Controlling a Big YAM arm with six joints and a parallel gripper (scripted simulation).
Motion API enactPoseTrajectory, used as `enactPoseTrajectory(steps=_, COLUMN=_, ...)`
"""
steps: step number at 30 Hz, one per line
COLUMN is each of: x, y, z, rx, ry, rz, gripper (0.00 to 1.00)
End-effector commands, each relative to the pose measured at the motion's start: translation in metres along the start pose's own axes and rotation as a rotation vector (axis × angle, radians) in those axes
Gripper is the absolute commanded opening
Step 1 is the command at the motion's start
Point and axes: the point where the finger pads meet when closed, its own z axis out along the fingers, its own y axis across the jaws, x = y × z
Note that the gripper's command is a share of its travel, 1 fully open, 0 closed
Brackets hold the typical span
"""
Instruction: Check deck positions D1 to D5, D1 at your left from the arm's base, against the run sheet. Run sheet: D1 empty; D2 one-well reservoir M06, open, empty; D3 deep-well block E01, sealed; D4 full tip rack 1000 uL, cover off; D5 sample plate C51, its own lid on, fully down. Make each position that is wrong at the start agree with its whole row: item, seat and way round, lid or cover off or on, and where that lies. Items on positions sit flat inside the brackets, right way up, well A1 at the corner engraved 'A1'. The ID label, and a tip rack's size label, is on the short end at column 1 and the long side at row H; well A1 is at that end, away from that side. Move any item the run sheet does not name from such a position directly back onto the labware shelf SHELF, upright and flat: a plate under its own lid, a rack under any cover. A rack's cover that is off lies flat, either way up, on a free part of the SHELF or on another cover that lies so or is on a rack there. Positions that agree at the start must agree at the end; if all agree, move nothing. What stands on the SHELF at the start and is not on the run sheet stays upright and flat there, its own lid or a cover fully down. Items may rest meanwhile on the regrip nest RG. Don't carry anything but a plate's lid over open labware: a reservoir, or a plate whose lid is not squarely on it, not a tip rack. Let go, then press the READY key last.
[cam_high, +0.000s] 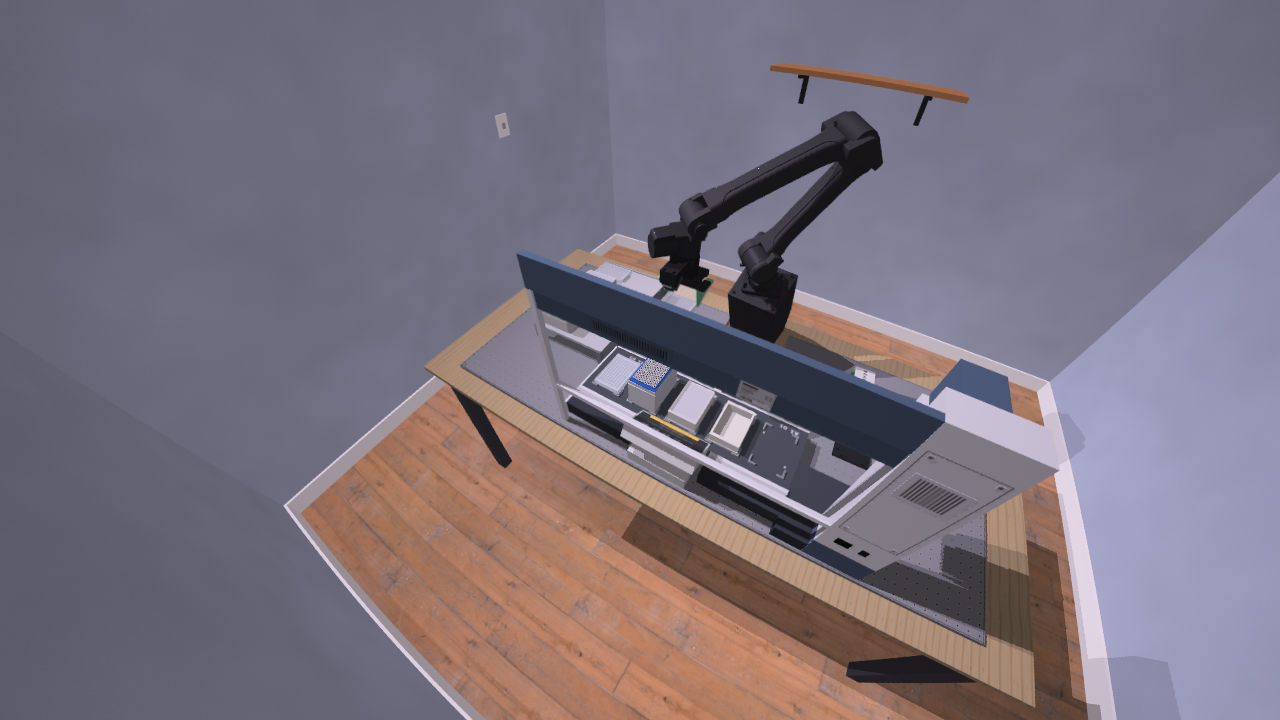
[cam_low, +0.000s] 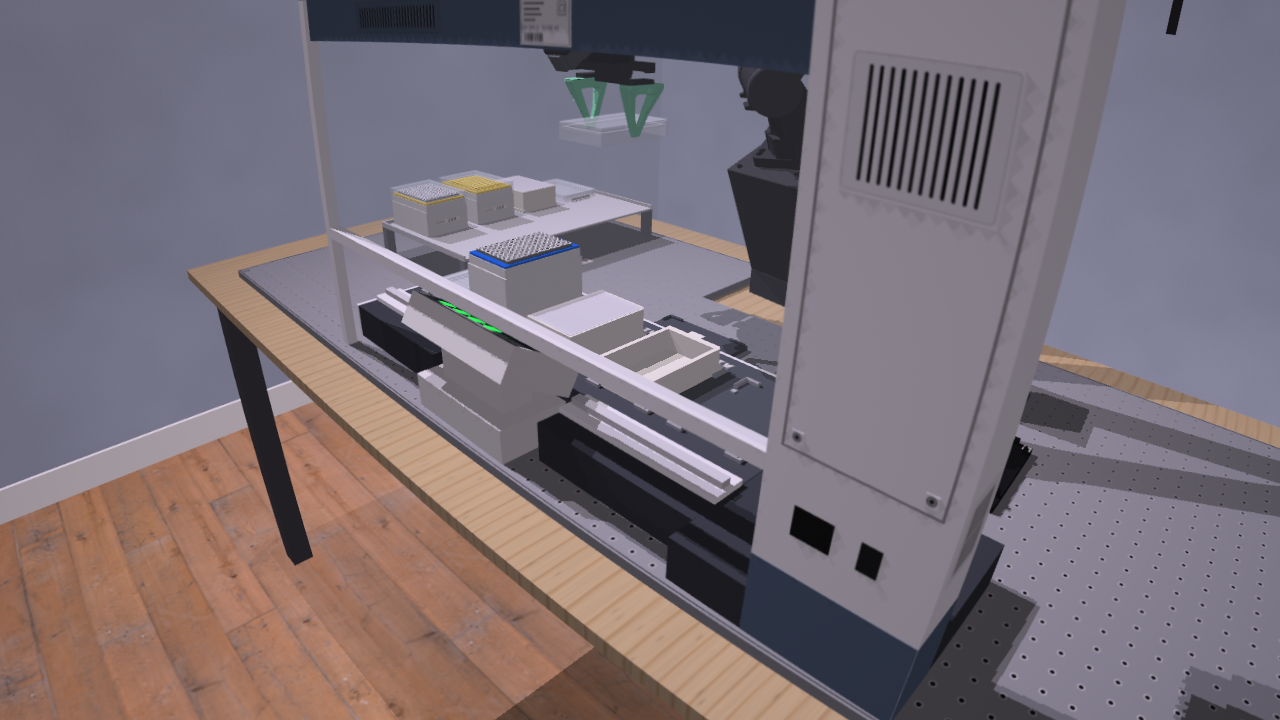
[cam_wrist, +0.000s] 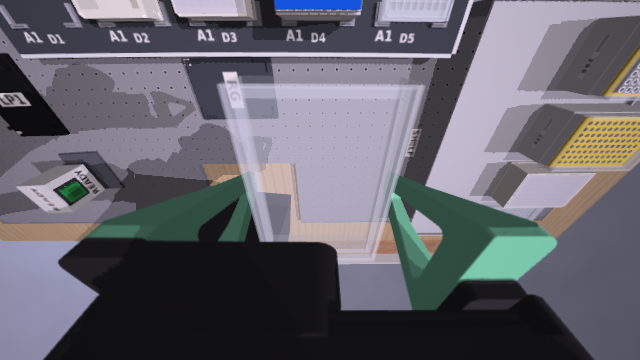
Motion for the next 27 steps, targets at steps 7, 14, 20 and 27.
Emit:
enactPoseTrajectory(steps=7, x=0.0000, y=-0.0017, z=-0.0012, rx=0.005, ry=-0.005, rz=-0.002, gripper=0.00)
enactPoseTrajectory(steps=14, x=0.0000, y=-0.0017, z=-0.0012, rx=0.005, ry=-0.005, rz=-0.002, gripper=0.00)
enactPoseTrajectory(steps=20, x=0.0000, y=-0.0017, z=-0.0012, rx=0.005, ry=-0.005, rz=-0.002, gripper=0.00)
enactPoseTrajectory(steps=27, x=0.0004, y=-0.0022, z=-0.0014, rx=0.005, ry=-0.005, rz=0.097, gripper=0.00)
